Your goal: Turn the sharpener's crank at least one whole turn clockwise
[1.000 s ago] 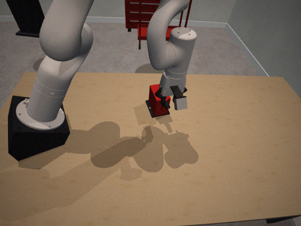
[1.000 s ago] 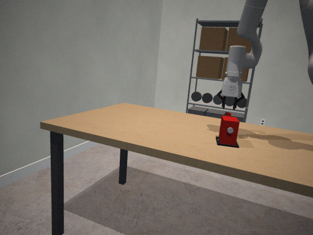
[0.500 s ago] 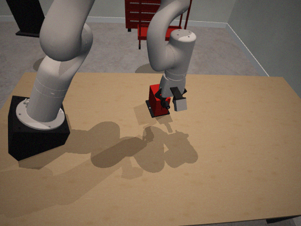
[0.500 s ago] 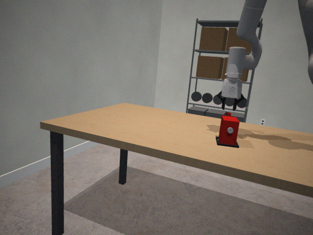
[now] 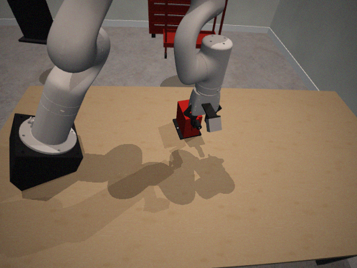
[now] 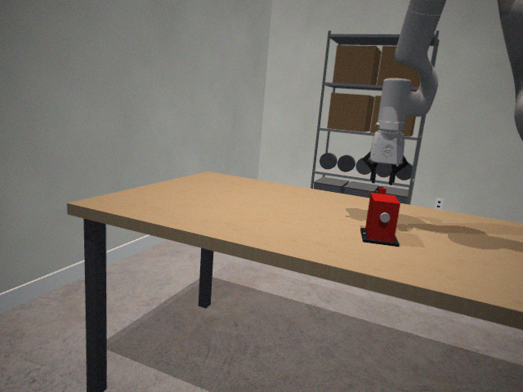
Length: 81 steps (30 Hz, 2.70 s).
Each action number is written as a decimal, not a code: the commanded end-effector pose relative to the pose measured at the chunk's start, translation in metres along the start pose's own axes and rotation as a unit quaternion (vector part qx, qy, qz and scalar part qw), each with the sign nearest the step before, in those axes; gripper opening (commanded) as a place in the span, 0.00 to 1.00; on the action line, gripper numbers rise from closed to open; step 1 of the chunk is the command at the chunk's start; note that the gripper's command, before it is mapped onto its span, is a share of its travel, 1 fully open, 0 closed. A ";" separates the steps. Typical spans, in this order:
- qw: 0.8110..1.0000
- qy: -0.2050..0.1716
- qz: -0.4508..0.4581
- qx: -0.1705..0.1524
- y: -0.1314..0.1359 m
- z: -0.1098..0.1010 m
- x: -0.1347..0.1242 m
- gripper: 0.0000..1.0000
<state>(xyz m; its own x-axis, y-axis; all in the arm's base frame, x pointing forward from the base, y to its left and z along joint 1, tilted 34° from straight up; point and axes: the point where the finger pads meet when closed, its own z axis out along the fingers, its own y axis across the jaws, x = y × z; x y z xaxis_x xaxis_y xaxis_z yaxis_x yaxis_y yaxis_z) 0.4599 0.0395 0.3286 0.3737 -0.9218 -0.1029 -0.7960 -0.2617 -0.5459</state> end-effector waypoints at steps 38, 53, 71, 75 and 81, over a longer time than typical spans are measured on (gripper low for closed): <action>1.000 0.000 0.000 0.001 -0.001 0.001 0.000 0.54; 1.000 0.000 0.000 0.001 -0.001 0.011 0.000 0.54; 1.000 0.000 0.000 0.001 -0.001 0.031 0.000 0.54; 1.000 0.000 0.000 0.001 -0.001 0.034 0.000 0.54; 1.000 0.000 0.000 0.001 -0.001 0.038 0.000 0.54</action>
<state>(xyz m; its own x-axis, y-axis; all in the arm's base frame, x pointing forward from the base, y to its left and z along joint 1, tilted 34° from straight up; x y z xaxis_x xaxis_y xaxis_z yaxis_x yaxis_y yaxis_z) 0.4777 0.0499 0.2989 0.3735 -0.9219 -0.1028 -0.7964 -0.2619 -0.5452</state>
